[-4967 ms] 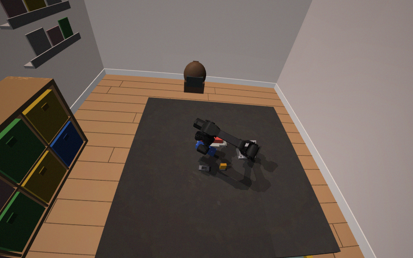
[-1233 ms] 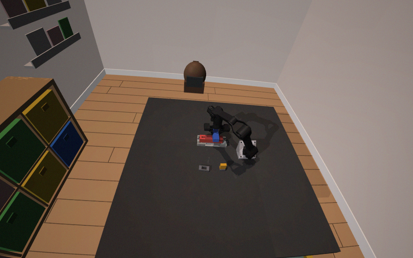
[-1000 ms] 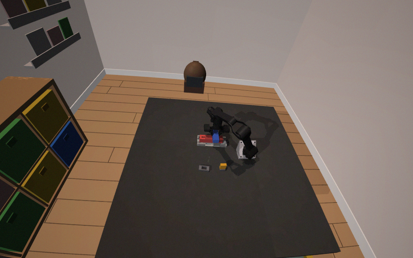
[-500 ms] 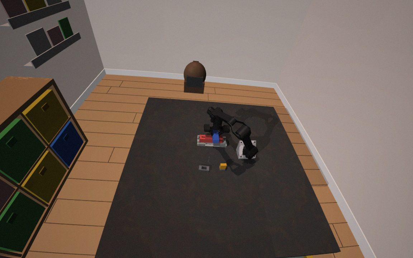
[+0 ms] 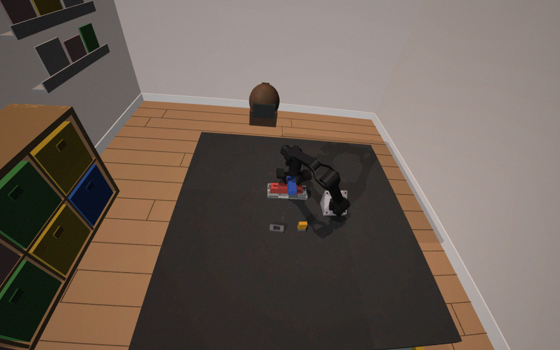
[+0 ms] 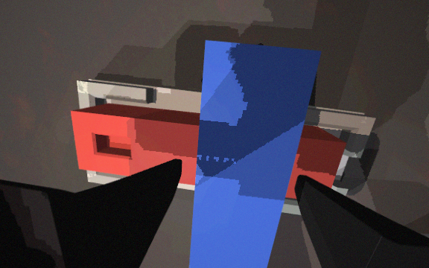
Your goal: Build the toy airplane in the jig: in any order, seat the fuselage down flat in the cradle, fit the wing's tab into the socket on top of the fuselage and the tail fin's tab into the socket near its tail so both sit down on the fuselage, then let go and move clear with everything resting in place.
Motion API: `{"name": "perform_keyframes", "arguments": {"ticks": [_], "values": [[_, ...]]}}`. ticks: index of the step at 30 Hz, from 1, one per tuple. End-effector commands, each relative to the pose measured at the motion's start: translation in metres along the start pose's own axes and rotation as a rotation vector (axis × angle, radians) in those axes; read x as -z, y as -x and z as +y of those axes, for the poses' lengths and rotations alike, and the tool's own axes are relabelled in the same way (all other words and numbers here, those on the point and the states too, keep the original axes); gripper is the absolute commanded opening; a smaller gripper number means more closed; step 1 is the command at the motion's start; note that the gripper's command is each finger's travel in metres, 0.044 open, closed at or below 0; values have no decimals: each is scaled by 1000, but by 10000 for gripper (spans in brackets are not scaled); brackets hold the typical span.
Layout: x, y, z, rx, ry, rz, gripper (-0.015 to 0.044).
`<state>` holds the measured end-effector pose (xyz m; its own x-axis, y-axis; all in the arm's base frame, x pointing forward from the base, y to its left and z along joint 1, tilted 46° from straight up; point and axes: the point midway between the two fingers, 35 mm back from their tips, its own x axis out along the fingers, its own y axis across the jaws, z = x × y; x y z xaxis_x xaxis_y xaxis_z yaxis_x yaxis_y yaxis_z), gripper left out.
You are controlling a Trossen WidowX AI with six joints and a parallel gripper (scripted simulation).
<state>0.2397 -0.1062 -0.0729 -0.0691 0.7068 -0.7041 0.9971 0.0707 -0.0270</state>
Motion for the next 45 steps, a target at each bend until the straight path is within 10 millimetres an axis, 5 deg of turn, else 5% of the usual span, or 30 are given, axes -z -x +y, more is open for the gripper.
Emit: {"name": "perform_keyframes", "arguments": {"ticks": [1,9,16,22,39,45], "values": [[0,0,0,0,1,-1,425],[0,3,0,0,0,-1,440],[-1,85,0,0,-6,0,440],[-3,87,2,-1,9,1,440],[-3,85,2,-1,1536,0,440],[-3,85,2,-1,1596,0,440]]}}
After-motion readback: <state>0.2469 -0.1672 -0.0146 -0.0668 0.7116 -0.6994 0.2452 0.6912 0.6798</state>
